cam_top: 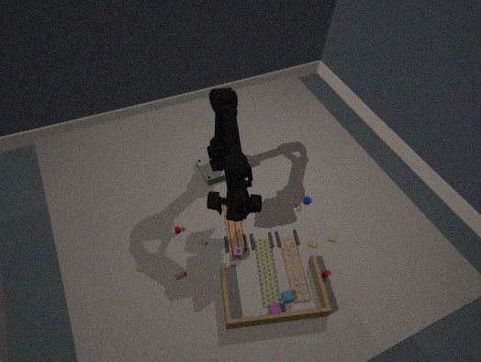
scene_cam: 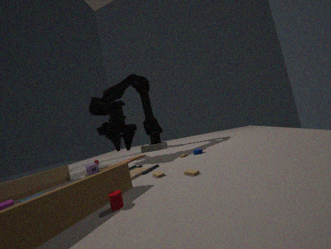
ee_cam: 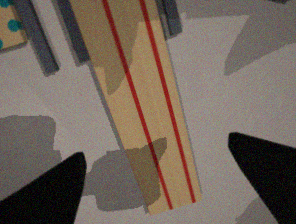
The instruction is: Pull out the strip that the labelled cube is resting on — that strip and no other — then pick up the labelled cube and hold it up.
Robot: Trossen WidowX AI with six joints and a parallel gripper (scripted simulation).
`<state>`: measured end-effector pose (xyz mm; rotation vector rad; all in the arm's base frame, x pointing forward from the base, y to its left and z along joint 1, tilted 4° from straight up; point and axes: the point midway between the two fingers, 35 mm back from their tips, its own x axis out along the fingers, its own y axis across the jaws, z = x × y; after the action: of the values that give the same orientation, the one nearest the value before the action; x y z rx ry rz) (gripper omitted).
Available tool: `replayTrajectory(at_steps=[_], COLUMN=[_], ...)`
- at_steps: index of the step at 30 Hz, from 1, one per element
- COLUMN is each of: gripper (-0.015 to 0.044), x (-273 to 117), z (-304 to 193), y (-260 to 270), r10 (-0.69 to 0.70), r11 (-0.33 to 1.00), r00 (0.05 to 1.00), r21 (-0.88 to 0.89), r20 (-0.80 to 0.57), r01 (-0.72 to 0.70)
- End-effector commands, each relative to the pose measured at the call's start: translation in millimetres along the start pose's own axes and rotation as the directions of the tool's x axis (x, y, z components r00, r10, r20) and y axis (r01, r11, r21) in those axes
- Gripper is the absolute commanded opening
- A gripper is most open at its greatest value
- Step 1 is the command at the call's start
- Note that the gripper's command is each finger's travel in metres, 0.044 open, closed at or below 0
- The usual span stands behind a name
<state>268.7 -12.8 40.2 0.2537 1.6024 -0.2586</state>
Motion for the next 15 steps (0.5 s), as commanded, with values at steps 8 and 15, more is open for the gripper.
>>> replayTrajectory(at_steps=[8,15], gripper=[0.044,0.044], x=[-5.1,-8.6], z=[42.5,70.1], y=[7.7,12.8], r10=[0.001,0.001], r11=[1.0,1.0], r00=[1.0,1.0], r21=[-0.003,-0.003], r20=[0.002,0.005], r01=[-0.001,-0.001])
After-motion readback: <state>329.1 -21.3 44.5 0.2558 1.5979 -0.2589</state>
